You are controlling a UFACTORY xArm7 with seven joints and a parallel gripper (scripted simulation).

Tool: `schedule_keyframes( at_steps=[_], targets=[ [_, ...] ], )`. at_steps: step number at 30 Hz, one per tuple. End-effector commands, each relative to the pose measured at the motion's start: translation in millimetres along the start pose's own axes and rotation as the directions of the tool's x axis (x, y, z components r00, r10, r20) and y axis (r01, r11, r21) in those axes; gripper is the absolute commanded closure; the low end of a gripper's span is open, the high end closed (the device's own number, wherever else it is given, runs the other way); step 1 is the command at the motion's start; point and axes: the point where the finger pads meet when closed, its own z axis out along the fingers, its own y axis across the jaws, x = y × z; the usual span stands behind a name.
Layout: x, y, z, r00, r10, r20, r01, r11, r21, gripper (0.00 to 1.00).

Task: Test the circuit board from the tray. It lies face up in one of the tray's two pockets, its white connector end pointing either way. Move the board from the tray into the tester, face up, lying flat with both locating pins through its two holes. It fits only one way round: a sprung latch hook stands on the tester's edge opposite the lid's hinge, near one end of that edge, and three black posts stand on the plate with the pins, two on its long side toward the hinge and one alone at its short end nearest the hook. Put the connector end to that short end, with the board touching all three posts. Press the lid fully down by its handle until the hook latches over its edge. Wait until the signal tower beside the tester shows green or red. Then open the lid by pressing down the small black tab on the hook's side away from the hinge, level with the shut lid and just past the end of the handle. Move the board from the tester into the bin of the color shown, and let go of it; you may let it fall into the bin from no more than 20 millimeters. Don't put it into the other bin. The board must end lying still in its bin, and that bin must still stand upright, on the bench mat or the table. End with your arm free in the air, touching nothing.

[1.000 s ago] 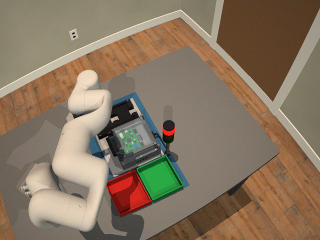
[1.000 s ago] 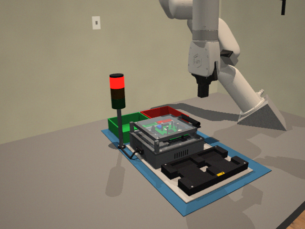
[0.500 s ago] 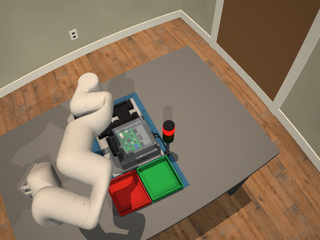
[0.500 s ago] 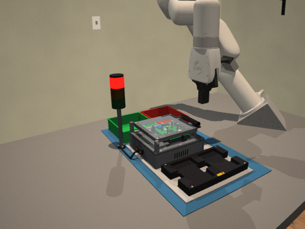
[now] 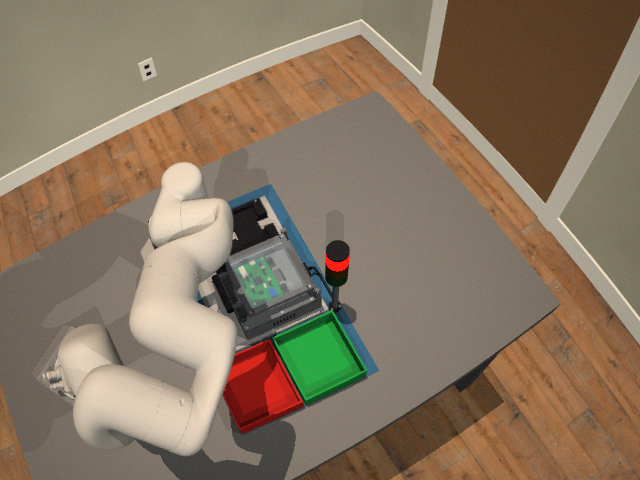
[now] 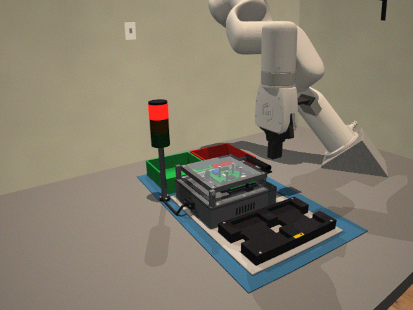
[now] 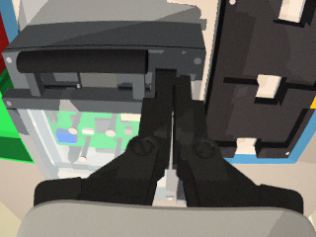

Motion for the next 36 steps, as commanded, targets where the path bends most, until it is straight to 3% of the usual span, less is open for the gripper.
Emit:
schedule_keyframes(
  at_steps=[1, 13, 28, 36],
  targets=[
    [-2.1, 1.5, 4.1, 1.000, 0.001, 0.006, -0.001, 1.000, -0.002, 1.00],
    [-2.1, 1.6, 5.2, 1.000, 0.001, 0.006, -0.001, 1.000, -0.002, 1.00],
    [-3.1, 2.4, 27.2, 1.000, 0.001, 0.006, -0.001, 1.000, -0.002, 1.00],
    [-3.2, 2.5, 29.2, 1.000, 0.001, 0.006, -0.001, 1.000, -0.002, 1.00]
  ],
)
